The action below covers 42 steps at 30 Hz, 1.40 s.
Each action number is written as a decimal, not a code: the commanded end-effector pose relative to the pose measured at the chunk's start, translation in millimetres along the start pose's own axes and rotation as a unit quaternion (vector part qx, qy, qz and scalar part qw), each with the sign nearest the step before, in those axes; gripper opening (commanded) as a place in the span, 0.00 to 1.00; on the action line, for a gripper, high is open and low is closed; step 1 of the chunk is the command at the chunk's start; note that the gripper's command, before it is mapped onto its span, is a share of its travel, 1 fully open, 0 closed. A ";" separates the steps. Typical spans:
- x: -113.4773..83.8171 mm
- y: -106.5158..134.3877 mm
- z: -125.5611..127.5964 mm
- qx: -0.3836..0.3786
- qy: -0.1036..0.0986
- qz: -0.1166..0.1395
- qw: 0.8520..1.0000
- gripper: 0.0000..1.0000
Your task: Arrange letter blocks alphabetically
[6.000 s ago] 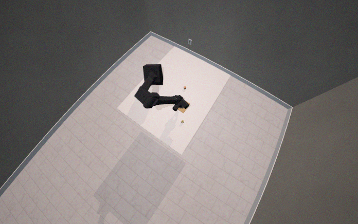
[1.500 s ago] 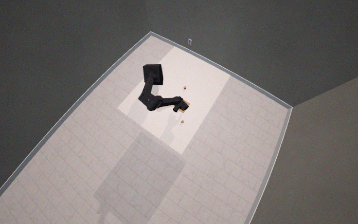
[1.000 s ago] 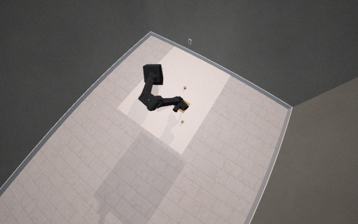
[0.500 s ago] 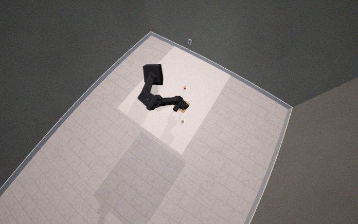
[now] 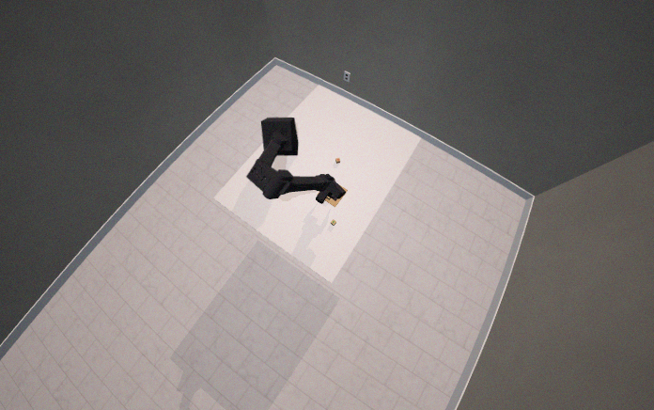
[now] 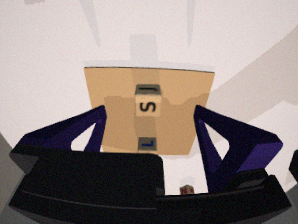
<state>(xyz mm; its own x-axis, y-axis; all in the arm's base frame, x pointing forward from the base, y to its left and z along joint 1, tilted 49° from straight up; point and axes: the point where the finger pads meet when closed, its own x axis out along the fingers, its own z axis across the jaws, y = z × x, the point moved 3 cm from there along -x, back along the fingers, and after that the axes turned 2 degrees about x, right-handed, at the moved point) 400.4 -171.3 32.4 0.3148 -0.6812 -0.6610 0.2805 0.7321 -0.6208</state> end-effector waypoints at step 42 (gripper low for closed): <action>-51.4 0.7 6.1 0.008 -0.012 0.001 1.000 0.91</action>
<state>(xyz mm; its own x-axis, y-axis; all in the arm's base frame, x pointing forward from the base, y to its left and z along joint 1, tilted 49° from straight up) 389.2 -145.0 58.3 0.3180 -0.6814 -0.6593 0.2776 0.7318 -0.6224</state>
